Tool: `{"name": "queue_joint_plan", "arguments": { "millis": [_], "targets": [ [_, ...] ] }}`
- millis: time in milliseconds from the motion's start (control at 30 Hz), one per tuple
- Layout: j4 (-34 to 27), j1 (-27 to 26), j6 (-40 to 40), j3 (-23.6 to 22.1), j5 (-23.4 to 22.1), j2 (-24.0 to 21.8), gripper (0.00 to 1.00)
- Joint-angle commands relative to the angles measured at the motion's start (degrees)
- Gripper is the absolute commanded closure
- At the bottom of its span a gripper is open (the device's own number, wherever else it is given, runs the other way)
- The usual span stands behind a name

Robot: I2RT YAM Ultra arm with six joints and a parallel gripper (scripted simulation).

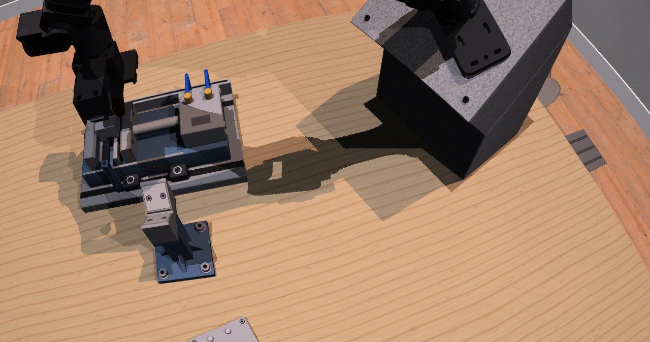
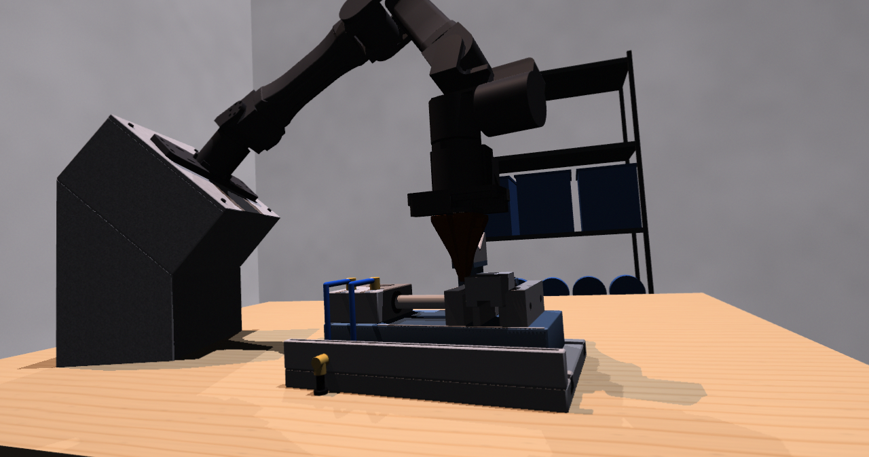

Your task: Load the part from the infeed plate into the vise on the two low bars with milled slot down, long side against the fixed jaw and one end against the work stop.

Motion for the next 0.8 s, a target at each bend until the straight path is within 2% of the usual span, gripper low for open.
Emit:
{"name": "queue_joint_plan", "arguments": {
  "millis": [0, 767],
  "targets": [
    [0.1, -0.5, 0.4, -0.3, -0.1, -0.7, 1.0],
    [-1.0, -0.3, 0.4, 2.0, -0.1, 0.1, 1.0]
  ]
}}
